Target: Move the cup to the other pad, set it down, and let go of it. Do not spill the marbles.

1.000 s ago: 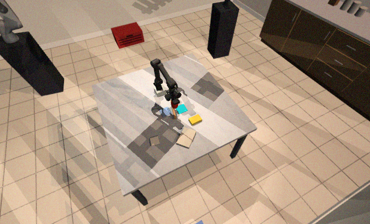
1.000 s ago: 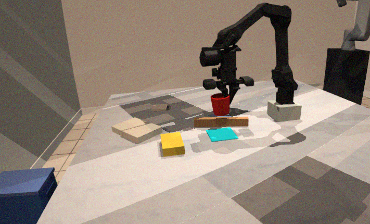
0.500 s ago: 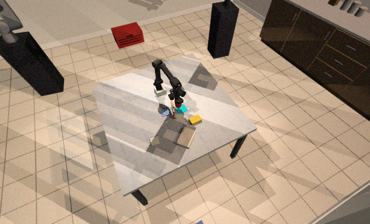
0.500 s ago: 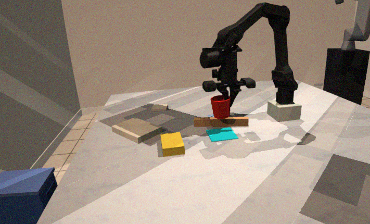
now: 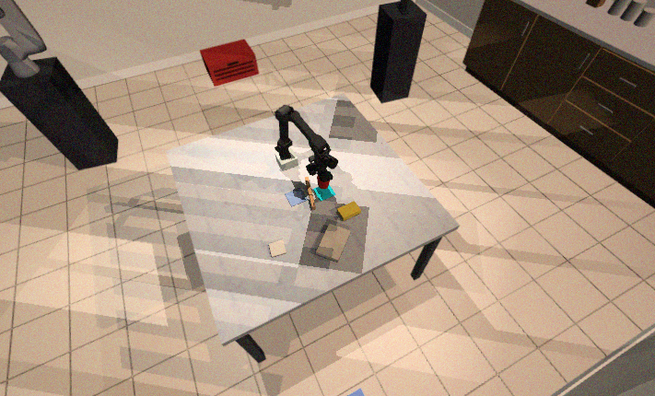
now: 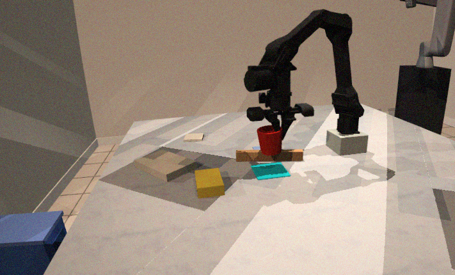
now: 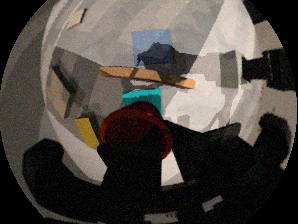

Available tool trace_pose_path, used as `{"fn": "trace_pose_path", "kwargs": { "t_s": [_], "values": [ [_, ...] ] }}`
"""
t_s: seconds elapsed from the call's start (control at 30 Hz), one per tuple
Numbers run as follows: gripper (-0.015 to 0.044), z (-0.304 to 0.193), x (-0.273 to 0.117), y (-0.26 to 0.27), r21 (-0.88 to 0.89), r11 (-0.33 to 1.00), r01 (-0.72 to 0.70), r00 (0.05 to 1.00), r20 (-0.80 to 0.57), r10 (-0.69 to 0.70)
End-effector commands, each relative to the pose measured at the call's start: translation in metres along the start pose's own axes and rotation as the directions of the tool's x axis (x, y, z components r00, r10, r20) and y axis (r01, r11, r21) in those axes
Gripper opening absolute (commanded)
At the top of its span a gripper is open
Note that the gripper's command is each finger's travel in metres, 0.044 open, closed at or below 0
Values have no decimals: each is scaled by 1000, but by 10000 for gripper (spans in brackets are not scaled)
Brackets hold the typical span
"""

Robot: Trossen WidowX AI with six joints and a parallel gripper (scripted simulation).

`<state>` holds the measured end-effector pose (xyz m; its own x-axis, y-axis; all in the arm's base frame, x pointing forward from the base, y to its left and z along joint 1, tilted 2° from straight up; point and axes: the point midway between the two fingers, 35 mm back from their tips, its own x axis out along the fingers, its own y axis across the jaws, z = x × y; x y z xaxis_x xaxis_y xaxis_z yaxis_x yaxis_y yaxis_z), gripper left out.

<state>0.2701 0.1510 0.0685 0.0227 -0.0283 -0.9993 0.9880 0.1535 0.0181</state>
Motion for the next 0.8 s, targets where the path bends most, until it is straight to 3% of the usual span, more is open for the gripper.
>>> {"fn": "trace_pose_path", "kwargs": {
  "t_s": [0.0,0.77],
  "values": [
    [0,-1,5,1,4,1000,0,1000,-2,0],
    [0,-3,44,1,4,1000,1,1000,-2,-1]
  ]
}}
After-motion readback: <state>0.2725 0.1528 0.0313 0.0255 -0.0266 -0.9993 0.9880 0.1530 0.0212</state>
